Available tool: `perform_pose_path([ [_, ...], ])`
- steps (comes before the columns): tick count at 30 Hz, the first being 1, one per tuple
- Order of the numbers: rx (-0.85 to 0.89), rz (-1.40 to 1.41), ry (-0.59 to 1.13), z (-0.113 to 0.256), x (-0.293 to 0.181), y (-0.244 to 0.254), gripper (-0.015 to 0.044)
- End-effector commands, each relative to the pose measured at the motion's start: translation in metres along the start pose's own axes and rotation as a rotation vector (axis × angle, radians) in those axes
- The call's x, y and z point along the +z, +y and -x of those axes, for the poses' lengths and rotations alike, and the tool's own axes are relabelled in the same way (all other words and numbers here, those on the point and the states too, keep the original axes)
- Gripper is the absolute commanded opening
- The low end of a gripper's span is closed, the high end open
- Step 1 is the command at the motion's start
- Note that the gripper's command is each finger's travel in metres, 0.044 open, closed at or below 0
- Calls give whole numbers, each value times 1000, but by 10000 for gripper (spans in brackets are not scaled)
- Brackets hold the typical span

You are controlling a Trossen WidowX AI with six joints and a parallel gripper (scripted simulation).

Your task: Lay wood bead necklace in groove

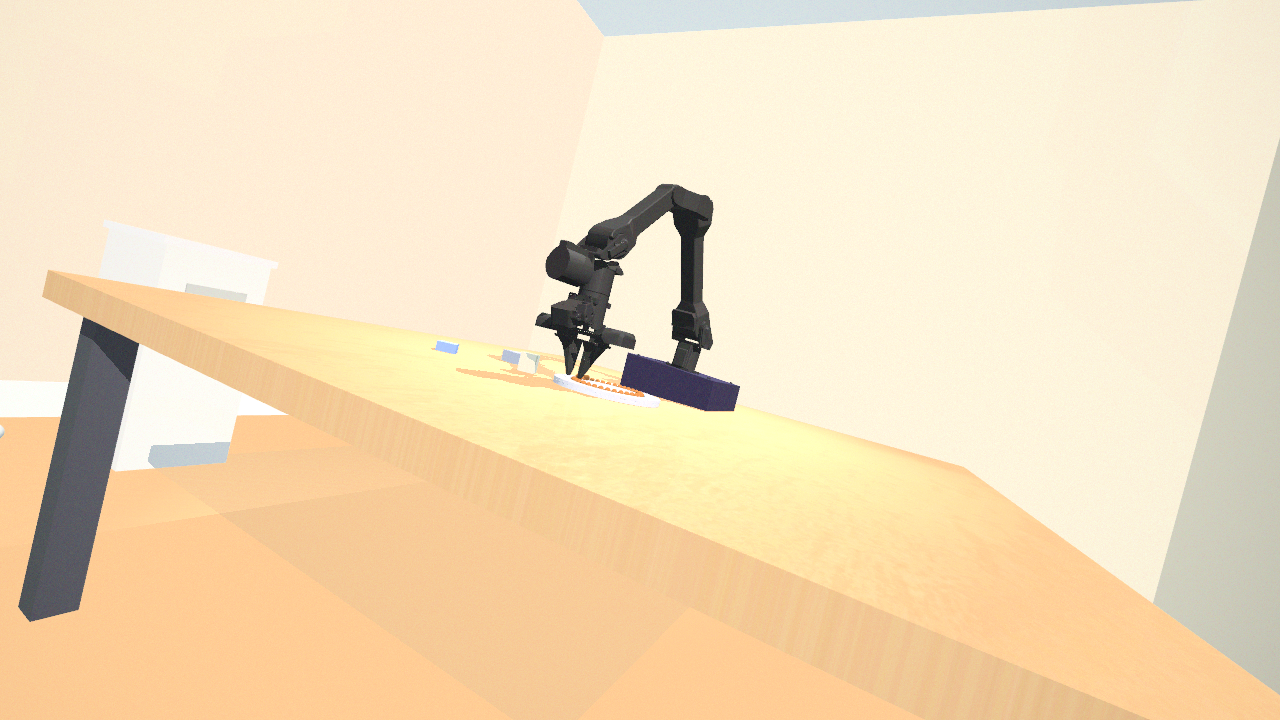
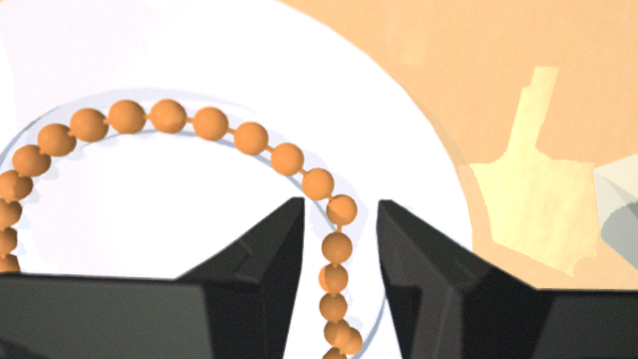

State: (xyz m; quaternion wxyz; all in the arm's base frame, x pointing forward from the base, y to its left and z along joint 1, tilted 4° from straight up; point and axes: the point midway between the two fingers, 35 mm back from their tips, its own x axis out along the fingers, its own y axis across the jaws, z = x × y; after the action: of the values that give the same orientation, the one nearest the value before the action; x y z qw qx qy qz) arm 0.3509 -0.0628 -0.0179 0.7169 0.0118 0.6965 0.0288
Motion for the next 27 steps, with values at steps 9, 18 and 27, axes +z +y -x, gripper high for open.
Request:
perform_pose_path([
  [9, -1, 4, 0, 5, 0, 0, 420],
  [18, -1, 4, 1, 6, -1, 0, 440],
  [27, -1, 4, 1, 6, -1, 0, 440],
])
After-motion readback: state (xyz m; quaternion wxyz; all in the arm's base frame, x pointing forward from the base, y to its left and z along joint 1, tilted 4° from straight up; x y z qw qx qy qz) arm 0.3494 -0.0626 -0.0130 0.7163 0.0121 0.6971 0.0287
